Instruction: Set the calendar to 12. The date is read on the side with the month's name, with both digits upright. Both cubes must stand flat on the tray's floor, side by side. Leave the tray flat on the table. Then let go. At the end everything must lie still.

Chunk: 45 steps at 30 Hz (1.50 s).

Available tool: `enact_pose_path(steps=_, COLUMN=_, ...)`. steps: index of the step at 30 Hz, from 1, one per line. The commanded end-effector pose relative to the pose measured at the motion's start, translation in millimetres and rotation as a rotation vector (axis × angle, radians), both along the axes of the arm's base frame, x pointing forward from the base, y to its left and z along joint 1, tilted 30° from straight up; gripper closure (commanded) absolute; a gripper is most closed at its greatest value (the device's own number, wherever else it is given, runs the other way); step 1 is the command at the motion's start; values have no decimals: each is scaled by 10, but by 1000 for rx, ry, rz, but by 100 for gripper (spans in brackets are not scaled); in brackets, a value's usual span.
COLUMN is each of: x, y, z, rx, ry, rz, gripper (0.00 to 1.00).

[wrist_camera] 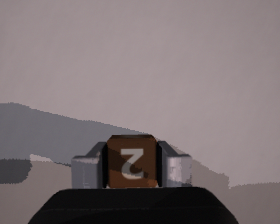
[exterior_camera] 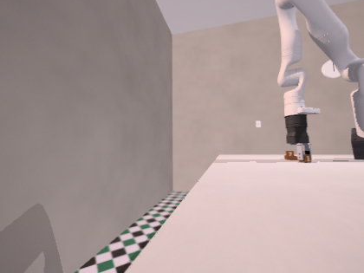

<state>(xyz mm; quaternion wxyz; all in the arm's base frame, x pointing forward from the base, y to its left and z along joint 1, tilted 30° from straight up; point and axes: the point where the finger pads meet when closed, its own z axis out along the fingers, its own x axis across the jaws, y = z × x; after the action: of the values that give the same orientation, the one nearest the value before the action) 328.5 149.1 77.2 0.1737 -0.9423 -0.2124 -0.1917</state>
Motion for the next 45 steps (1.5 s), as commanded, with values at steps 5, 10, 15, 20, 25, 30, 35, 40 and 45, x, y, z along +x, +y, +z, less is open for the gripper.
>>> enact_pose_path(steps=5, x=2, y=-2, z=3, rx=0, ry=-1, rz=-1, gripper=43)
enact_pose_path(steps=10, x=2, y=-2, z=3, rx=0, ry=-1, rz=-1, gripper=43)
enact_pose_path(steps=15, x=2, y=-2, z=3, rx=0, ry=-1, rz=-1, gripper=43)
enact_pose_path(steps=20, x=2, y=-2, z=3, rx=0, ry=-1, rz=-1, gripper=43)
enact_pose_path(steps=25, x=2, y=-2, z=3, rx=0, ry=-1, rz=-1, gripper=43)
enact_pose_path(steps=30, x=1, y=-3, z=6, rx=0, ry=-1, rz=-1, gripper=43)
enact_pose_path(steps=35, x=-2, y=-8, z=17, rx=0, ry=-1, rz=-1, gripper=43)
enact_pose_path(steps=40, x=-7, y=-14, z=31, rx=0, ry=-1, rz=-1, gripper=43)
enact_pose_path(steps=45, x=-18, y=-30, z=65, rx=0, ry=-1, rz=-1, gripper=43)
